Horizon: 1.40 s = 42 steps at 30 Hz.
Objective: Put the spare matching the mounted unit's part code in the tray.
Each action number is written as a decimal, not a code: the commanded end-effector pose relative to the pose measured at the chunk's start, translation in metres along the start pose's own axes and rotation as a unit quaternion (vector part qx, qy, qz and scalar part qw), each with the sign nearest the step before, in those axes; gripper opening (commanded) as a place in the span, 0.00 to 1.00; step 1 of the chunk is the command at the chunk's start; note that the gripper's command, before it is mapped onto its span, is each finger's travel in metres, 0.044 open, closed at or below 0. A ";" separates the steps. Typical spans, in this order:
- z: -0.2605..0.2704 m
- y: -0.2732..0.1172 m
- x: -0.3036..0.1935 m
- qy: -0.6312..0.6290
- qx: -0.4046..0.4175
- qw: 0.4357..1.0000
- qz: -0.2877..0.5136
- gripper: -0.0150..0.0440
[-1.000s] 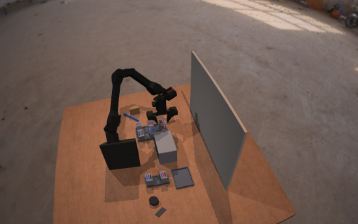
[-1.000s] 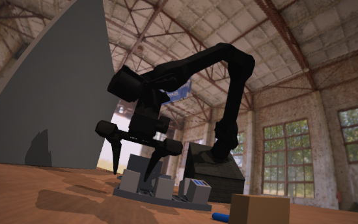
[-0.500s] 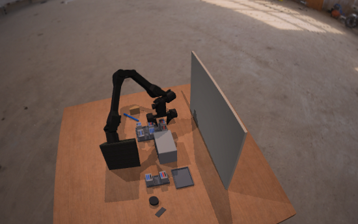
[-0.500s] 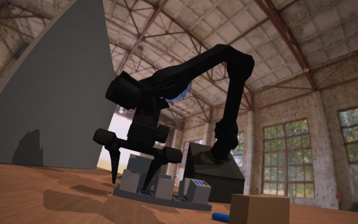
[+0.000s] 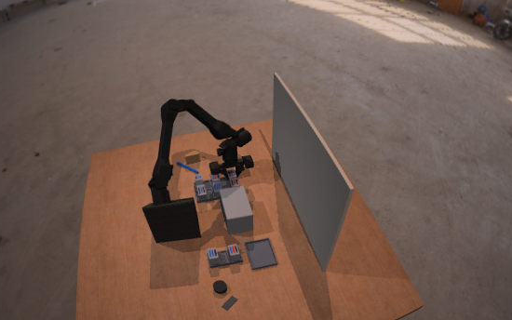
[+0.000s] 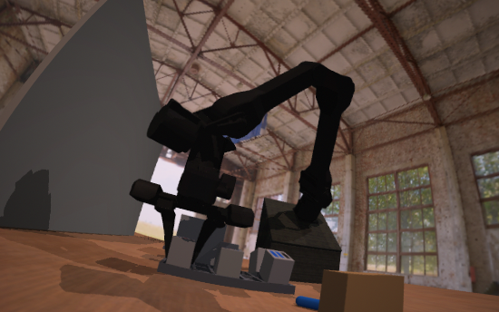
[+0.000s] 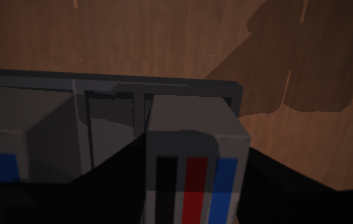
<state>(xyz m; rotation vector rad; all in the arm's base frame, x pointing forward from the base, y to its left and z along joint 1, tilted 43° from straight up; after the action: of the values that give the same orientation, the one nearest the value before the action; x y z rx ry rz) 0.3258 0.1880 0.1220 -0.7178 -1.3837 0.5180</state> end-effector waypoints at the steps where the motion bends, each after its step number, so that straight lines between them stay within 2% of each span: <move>1: 0.000 0.000 0.000 0.000 0.000 1.000 0.000 0.28; 2: 0.000 0.000 0.000 0.000 0.000 1.000 0.000 0.25; 11: -0.001 -0.005 0.000 0.000 0.000 1.000 0.000 0.25; 21: 0.000 -0.078 0.000 0.001 -0.003 1.000 0.003 0.25; 33: 0.000 -0.079 0.000 0.001 -0.002 1.000 0.007 0.25; 42: 0.002 -0.141 -0.003 0.001 -0.003 1.000 0.006 0.25</move>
<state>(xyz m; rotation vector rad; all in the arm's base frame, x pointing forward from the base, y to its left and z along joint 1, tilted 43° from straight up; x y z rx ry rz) 0.3151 0.1062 0.2023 -0.7297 -1.3667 0.5384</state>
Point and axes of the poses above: the point midway between the two fingers, 35 mm back from their tips, its own y axis out along the fingers, its own z axis across the jaws, x = y × z, the point moved 6 cm from there along -y, back along the fingers, and after that the axes turned 7 degrees about y, right-handed, at the moved point
